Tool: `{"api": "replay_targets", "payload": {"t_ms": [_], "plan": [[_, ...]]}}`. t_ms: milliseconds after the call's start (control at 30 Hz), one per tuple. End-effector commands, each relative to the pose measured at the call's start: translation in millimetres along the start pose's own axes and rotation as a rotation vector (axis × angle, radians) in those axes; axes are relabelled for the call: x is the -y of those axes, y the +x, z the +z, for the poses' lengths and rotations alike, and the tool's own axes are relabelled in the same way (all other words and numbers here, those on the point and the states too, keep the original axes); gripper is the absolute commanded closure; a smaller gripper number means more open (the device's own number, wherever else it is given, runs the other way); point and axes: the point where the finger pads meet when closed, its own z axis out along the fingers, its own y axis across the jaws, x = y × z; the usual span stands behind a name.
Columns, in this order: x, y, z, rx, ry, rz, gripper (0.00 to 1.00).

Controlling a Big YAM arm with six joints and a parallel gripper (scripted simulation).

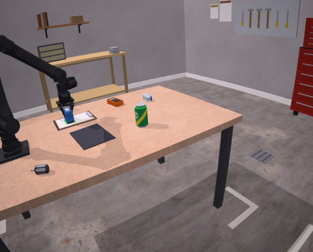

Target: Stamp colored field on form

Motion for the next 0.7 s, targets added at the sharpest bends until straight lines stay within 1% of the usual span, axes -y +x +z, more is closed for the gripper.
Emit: {"api": "replay_targets", "payload": {"t_ms": [0,500,567,633,667], "plan": [[-2,-2,25.2,0.012,0.019,0.002,0.72],[-2,-2,24.7,0.012,0.019,0.002,0.72],[-2,-2,23.2,0.012,0.019,0.002,0.72],[-10,3,15.1,0.003,0.002,0.002,0.72],[-10,3,15.1,0.003,0.002,0.002,0.72]]}}
